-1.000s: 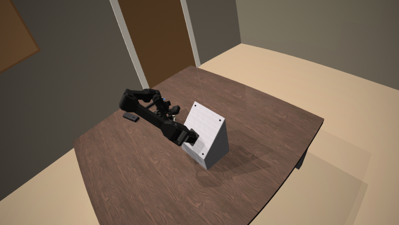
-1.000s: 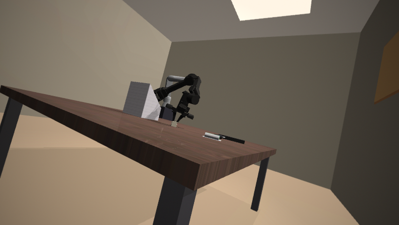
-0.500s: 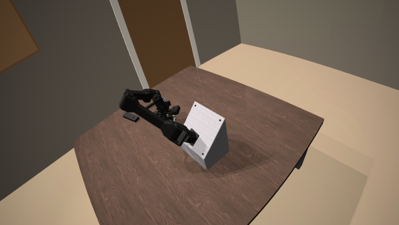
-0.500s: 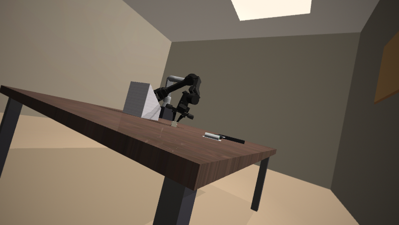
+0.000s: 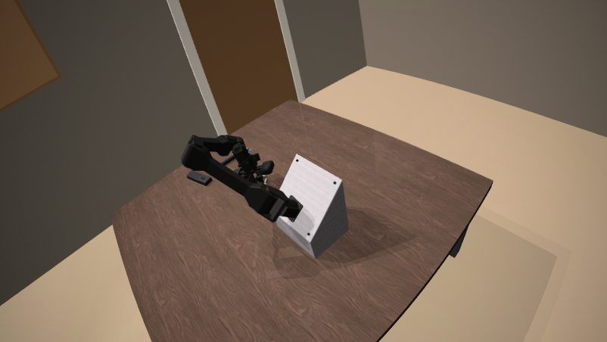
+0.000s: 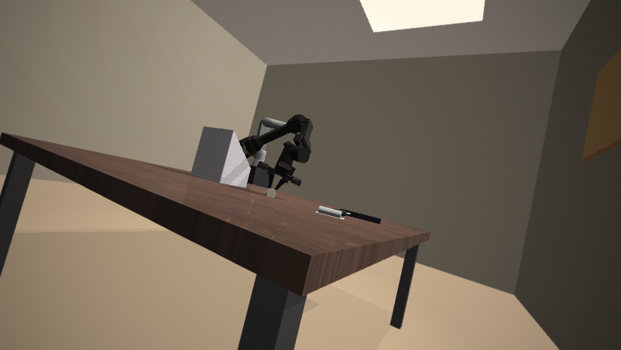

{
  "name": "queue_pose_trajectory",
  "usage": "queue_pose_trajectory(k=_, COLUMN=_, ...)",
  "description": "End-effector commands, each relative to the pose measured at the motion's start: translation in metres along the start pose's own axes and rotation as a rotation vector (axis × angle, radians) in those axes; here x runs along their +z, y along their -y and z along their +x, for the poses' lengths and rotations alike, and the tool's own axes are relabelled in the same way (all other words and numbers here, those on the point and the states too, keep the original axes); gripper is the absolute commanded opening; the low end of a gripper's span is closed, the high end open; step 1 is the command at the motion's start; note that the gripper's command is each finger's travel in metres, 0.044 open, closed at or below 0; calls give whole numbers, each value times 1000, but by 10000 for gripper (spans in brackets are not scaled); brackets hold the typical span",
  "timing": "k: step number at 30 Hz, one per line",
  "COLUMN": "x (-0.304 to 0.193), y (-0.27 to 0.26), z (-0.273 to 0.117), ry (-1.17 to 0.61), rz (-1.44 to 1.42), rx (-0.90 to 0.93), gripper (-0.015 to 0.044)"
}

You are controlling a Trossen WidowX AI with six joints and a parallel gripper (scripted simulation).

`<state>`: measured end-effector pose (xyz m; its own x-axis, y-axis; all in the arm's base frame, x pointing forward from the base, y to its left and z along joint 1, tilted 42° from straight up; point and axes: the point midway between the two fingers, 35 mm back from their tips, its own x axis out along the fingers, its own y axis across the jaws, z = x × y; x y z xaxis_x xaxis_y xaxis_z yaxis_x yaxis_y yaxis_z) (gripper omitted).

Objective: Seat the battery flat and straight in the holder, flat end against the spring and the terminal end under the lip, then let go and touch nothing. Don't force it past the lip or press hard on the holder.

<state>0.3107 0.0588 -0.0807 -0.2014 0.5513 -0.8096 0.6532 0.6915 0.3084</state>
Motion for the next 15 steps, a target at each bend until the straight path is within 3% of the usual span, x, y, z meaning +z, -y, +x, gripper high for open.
queue_pose_trajectory(k=1, x=1, y=0, z=2, ry=-10, rz=2, rx=0, gripper=61)
queue_pose_trajectory(k=15, x=13, y=-1, z=1, ry=-6, rz=1, rx=3, gripper=61)
